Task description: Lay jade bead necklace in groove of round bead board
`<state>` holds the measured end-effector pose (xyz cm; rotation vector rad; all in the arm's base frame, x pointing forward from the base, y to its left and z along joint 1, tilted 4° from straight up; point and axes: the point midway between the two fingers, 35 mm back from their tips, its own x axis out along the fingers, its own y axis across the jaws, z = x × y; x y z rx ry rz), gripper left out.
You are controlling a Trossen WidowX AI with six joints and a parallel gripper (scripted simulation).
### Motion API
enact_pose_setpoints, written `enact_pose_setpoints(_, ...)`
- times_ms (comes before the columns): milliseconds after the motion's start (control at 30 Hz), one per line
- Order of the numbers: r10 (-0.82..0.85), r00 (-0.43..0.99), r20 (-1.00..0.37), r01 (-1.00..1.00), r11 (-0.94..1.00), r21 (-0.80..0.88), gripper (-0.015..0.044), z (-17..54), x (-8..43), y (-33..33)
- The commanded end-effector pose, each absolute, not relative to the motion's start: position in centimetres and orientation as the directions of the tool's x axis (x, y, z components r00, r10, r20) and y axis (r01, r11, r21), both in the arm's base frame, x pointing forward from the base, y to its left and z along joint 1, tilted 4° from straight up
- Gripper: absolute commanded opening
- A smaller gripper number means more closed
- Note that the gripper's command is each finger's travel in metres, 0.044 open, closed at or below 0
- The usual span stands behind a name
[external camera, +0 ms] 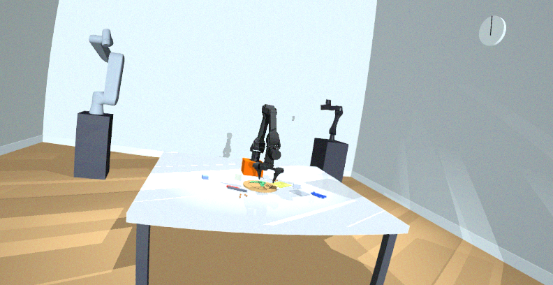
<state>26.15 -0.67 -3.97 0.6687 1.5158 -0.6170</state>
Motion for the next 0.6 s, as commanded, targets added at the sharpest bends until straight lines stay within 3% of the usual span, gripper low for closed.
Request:
enact_pose_setpoints(0,0.046,-0.025,-0.999,0.732,0.681,0.013,0.044,-3.9,26.2,-0.7)
enact_pose_setpoints(200,0.046,-0.025,-0.999,0.732,0.681,0.013,0.044,-3.9,26.2,-0.7)
enact_pose_setpoints(300,0.045,-0.025,-0.999,0.813,0.582,0.006,0.0361,-3.5,26.2,-1.7)
enact_pose_setpoints(567,0.041,-0.026,-0.999,0.999,-0.021,-0.026,0.0151,-1.4,25.7,-7.2)
